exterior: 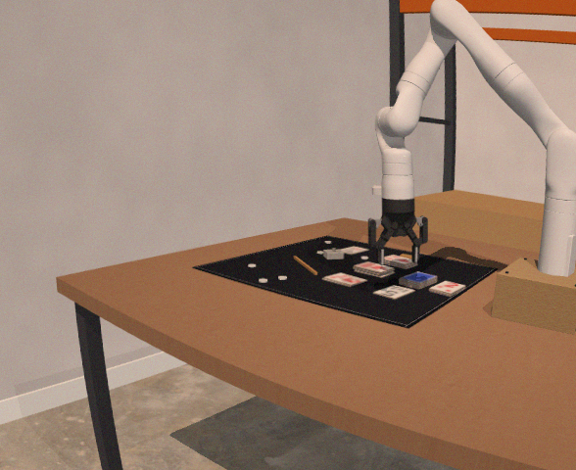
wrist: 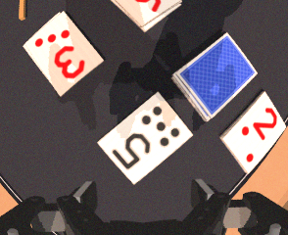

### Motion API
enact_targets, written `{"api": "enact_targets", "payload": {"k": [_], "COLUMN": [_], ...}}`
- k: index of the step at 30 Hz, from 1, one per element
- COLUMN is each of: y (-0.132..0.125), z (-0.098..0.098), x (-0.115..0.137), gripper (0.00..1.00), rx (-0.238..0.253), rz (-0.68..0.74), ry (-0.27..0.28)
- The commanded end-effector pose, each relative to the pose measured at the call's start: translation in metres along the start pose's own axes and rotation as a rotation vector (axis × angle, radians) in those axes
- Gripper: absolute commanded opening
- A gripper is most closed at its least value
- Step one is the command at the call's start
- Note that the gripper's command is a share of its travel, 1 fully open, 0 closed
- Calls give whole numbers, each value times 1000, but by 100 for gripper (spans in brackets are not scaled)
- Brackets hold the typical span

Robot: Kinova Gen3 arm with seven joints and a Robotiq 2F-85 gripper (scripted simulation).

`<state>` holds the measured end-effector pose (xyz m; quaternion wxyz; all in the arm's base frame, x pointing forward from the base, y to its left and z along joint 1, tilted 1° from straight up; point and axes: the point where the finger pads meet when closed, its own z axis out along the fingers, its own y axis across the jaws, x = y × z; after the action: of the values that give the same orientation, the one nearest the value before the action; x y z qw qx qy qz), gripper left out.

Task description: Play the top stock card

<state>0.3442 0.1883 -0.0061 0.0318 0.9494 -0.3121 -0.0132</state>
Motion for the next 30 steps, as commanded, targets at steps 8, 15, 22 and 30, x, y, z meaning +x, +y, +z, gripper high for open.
{"api": "enact_targets", "payload": {"k": [8,15,22,30], "y": [11,15,18,19], "z": [7,9,12,13], "x": [3,5,7,10], "gripper": [85,85,85,85], "rx": [-16,-18,-14,-7], "rz": [-376,-602,-920,-1182], "ry": [-17,-21,-23,-19]}}
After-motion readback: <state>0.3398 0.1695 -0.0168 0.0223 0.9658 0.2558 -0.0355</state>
